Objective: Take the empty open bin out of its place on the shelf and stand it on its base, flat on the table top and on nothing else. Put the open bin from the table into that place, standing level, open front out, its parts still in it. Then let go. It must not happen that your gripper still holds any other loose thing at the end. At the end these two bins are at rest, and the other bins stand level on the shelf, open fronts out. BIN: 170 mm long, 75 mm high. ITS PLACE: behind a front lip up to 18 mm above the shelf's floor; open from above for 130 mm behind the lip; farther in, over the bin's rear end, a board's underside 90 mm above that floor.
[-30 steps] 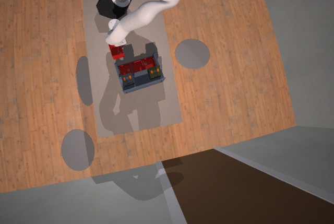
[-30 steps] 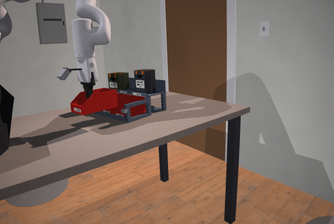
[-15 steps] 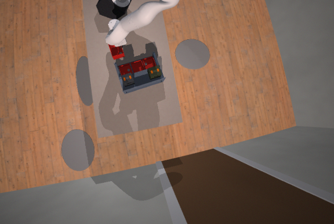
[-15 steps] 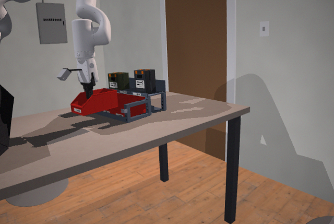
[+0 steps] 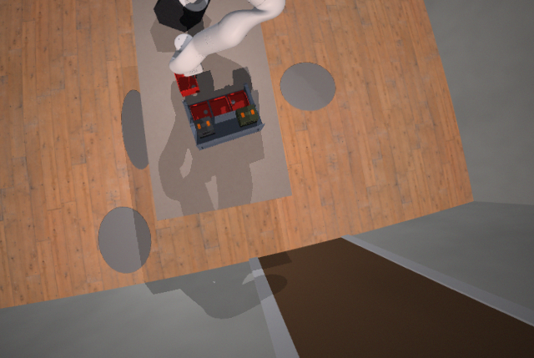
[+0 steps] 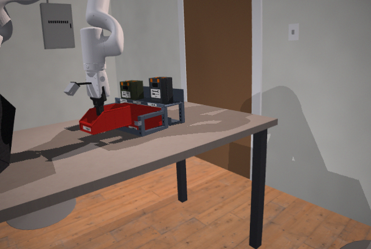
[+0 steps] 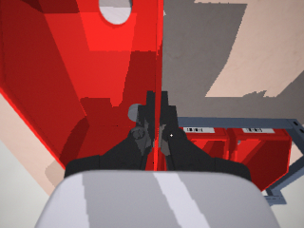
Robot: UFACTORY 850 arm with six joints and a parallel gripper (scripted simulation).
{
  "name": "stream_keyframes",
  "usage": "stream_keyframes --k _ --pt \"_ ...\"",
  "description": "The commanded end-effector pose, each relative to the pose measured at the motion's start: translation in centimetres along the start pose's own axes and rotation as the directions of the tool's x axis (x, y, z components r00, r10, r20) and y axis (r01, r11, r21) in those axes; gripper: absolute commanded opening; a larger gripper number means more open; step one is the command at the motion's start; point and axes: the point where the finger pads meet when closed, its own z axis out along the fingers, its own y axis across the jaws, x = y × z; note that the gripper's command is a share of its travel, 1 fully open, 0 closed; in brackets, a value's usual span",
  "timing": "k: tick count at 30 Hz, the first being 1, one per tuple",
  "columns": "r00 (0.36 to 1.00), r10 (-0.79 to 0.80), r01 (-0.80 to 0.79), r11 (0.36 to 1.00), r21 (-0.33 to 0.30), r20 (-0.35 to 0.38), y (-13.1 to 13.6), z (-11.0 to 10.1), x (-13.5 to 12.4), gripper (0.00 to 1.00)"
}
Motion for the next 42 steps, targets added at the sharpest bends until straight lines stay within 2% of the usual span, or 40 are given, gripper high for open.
stream_keyframes --k 1,19,42 --pt "1.0 0.0 0.0 1.0 0.001 0.002 0.0 1.3 -0.1 0.0" --pt "1.0 0.0 0.0 1.0 0.001 0.002 -0.1 5.1 -0.1 0.0" --pt "1.0 0.0 0.0 1.0 0.001 0.002 -0.1 5.4 -0.1 0.0"
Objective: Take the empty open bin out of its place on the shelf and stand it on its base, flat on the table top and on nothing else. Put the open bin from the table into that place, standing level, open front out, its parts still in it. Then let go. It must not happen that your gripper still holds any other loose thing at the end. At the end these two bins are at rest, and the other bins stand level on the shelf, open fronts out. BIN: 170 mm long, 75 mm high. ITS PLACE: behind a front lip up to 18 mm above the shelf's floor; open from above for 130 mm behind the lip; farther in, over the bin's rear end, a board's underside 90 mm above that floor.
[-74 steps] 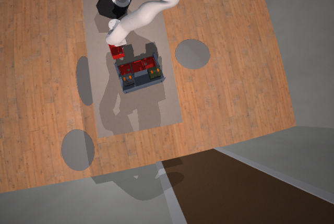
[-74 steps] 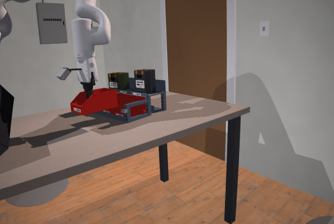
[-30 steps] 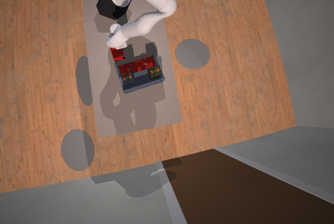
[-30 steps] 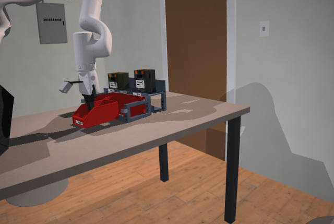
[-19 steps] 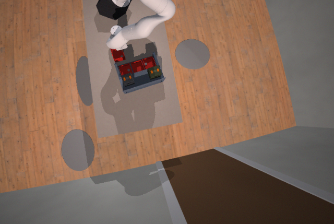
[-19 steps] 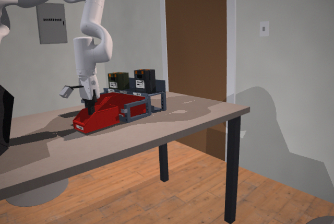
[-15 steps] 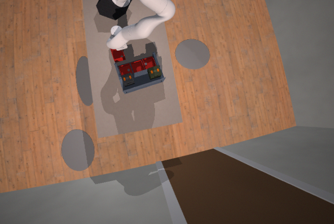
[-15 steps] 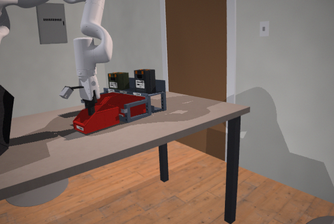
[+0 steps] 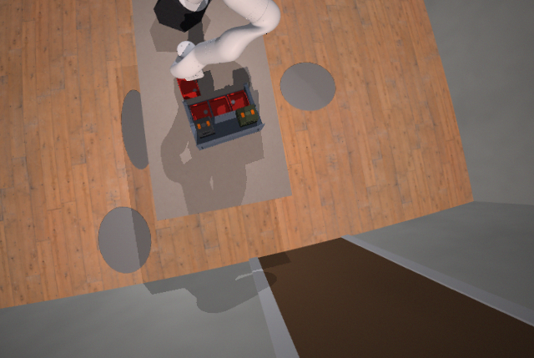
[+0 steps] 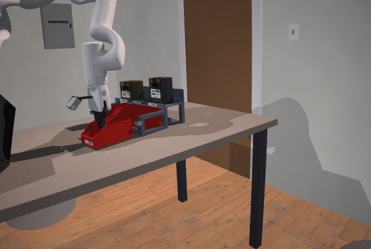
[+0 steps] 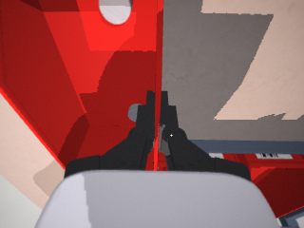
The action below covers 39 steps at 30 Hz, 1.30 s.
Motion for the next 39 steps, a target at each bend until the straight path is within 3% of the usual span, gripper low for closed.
stream_keyframes --k 1,27,28,39 --pt "1.0 0.0 0.0 1.0 0.001 0.001 -0.03 0.01 -0.05 0.0" --pt "1.0 0.0 0.0 1.0 0.001 0.001 -0.02 0.69 -0.04 0.0" --pt "1.0 0.0 0.0 1.0 0.001 0.001 -0.02 0.69 -0.04 0.26" --pt "1.0 0.0 0.0 1.0 0.001 0.001 -0.02 0.69 -0.04 0.26"
